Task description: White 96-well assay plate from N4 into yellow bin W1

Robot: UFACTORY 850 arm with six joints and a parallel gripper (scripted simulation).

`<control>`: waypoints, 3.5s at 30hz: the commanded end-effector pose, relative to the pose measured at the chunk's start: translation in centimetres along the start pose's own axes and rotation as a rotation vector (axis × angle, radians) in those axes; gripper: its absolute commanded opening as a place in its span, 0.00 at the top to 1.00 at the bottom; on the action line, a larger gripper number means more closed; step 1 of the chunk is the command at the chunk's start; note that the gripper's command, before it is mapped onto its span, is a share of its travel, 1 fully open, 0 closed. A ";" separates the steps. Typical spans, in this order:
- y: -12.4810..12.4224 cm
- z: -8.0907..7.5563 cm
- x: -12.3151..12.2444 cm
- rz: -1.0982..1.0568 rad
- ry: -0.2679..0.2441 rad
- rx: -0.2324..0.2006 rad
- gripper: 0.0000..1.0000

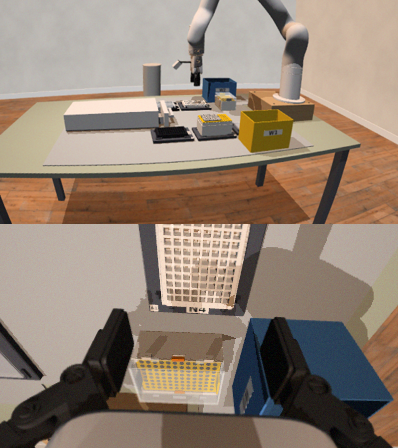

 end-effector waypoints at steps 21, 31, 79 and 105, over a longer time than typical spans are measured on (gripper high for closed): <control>0.0 3.5 0.1 0.000 0.002 -0.001 0.00; 0.0 5.0 0.1 0.000 0.002 -0.001 0.00; 0.0 9.2 0.1 0.000 0.002 -0.001 0.00; 0.0 10.6 0.1 0.000 0.002 -0.001 0.00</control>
Point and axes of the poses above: the point where the finger pads meet when closed, its own z axis out along the fingers, its own y axis across the jaws, x = y × z, the point moved 6 cm from there along -z, back along the fingers, and after that the axes turned 6 degrees about -z, right-handed, at the moved point
